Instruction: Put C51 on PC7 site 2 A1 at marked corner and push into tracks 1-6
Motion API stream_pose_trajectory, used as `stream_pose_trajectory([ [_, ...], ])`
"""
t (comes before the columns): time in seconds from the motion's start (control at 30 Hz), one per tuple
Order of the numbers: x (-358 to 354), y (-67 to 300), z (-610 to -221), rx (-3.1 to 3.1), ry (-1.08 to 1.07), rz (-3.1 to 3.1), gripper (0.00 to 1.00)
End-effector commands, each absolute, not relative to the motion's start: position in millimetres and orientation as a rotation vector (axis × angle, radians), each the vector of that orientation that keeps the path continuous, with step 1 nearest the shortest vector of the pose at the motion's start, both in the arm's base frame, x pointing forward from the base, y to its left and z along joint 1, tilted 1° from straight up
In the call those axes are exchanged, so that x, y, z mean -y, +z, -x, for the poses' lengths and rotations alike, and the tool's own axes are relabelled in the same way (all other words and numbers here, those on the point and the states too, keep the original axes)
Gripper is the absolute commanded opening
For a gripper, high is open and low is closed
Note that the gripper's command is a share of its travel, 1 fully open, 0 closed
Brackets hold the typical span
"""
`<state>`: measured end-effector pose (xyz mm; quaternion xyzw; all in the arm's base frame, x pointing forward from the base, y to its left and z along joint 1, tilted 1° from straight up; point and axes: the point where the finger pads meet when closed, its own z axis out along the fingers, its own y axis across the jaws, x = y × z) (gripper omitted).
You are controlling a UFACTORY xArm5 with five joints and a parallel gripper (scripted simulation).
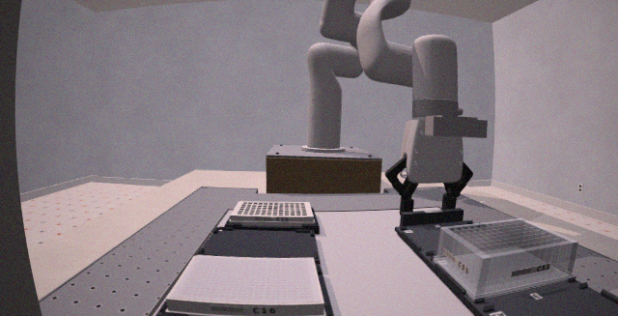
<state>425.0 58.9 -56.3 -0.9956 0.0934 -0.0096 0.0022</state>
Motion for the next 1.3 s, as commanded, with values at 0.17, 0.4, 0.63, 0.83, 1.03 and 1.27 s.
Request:
stream_pose_trajectory([
  [0.17,-57.5,-55.0,-435.0,-0.293,-0.036,3.122,0.81],
  [0.4,-56.5,-54.9,-439.9,-0.293,-0.036,3.123,0.81],
  [0.63,-55.2,-54.7,-446.8,-0.293,-0.036,3.123,0.81],
  [0.83,-54.5,-54.7,-450.8,-0.293,-0.036,3.123,0.81],
  [1.03,-53.3,-54.6,-456.7,-0.293,-0.036,3.123,0.81],
  [1.27,-52.0,-54.4,-463.6,-0.293,-0.036,3.123,0.81],
])
